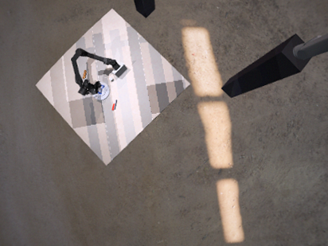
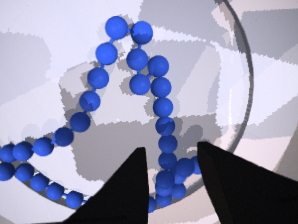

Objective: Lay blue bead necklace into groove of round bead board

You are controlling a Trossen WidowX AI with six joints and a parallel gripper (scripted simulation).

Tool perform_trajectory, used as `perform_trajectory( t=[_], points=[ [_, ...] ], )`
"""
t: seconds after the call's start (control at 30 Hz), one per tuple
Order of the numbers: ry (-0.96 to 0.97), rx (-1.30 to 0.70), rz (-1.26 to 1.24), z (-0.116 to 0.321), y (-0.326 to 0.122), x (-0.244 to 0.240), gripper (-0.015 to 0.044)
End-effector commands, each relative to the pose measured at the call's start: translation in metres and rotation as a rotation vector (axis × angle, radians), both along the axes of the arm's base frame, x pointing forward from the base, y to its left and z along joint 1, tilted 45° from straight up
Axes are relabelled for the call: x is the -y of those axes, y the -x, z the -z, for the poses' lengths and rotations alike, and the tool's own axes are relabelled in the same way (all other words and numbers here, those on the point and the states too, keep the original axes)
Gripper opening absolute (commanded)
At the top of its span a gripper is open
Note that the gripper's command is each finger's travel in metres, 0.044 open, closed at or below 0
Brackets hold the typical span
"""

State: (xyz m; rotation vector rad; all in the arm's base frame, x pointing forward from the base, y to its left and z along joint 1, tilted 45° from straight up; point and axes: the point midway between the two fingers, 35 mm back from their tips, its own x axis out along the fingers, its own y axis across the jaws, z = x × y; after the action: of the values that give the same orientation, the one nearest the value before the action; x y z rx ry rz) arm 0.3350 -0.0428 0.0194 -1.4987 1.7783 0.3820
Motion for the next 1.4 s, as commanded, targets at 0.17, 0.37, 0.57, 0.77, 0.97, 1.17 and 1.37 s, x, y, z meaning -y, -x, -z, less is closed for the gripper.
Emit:
perform_trajectory(
  t=[0.17, 0.37, 0.57, 0.77, 0.97, 1.17, 1.37],
  points=[
    [0.007, -0.008, -0.008, 0.01, 0.001, 0.01, 0.012],
    [0.003, -0.005, -0.001, 0.008, 0.001, 0.009, 0.0074],
    [0.003, -0.005, -0.001, 0.008, 0.001, 0.009, 0.0034],
    [0.003, -0.005, -0.001, 0.008, 0.001, 0.009, 0.0],
    [0.003, -0.005, -0.001, 0.008, 0.001, 0.009, 0.0],
    [0.006, -0.008, -0.008, 0.0, 0.001, 0.0, 0.0],
    [0.006, -0.009, -0.008, 0.0, 0.0, 0.0, 0.0]
  ],
)
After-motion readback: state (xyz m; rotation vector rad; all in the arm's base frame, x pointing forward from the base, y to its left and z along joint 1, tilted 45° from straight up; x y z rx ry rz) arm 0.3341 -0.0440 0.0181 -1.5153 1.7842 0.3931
